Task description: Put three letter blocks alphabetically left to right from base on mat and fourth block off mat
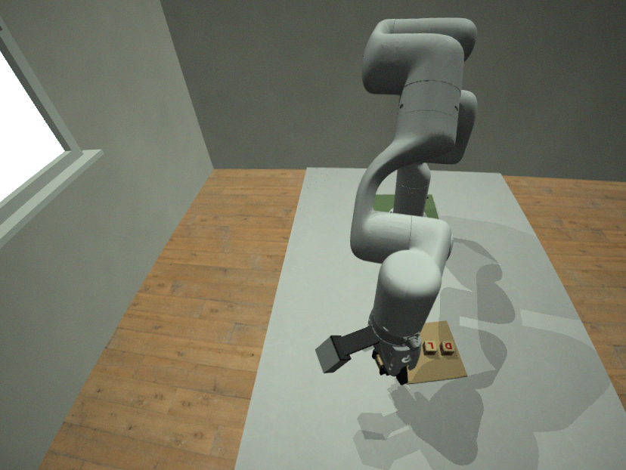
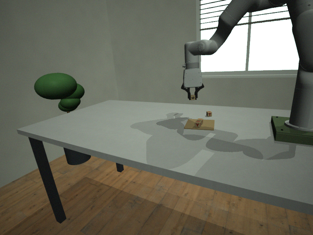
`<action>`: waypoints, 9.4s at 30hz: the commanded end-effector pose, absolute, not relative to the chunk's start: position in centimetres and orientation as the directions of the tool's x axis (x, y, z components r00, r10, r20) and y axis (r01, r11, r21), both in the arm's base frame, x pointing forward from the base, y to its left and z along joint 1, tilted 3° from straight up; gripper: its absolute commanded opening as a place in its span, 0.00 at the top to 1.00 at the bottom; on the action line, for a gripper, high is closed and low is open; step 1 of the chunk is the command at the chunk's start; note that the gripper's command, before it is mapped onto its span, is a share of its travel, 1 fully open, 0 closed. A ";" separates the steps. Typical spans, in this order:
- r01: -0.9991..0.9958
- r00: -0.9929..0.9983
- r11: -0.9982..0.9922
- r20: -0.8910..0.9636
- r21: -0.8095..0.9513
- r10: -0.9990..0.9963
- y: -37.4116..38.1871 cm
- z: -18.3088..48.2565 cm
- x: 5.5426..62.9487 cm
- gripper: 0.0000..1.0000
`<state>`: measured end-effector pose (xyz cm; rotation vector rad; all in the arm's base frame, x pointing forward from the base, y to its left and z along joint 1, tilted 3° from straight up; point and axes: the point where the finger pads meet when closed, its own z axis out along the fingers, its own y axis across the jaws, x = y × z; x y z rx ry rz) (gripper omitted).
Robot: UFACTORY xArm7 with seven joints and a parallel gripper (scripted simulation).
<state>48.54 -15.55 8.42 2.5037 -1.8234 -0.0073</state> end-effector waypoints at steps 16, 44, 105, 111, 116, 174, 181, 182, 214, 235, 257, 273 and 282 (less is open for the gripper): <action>-0.997 -0.075 0.075 0.043 0.017 -0.996 -7.0 8.7 42.1 0.79; -0.997 -0.075 0.075 0.043 0.017 -0.996 -7.2 5.0 42.1 0.79; -0.997 -0.075 0.075 0.043 0.017 -0.996 -7.4 -0.9 41.9 0.79; -0.997 -0.075 0.075 0.043 0.017 -0.996 -7.3 -0.9 41.9 0.79; -0.997 -0.075 0.075 0.043 0.017 -0.996 -7.3 -0.9 42.0 0.79; -0.997 -0.075 0.075 0.043 0.017 -0.996 -7.3 -1.3 41.9 0.79; -0.997 -0.075 0.075 0.043 0.017 -0.996 -7.3 -1.3 41.9 0.79; -0.997 -0.075 0.075 0.043 0.017 -0.996 -7.3 -1.3 41.9 0.79; -0.997 -0.075 0.075 0.043 0.017 -0.996 -7.3 -1.3 41.9 0.58; -0.997 -0.075 0.075 0.043 0.017 -0.996 -7.2 1.0 42.0 0.58; -0.997 -0.075 0.075 0.043 0.017 -0.996 -6.9 7.7 42.1 0.00; -0.997 -0.075 0.075 0.043 0.017 -0.996 -6.9 7.7 42.1 0.00; -0.997 -0.075 0.075 0.043 0.017 -0.996 -6.9 7.8 42.1 0.00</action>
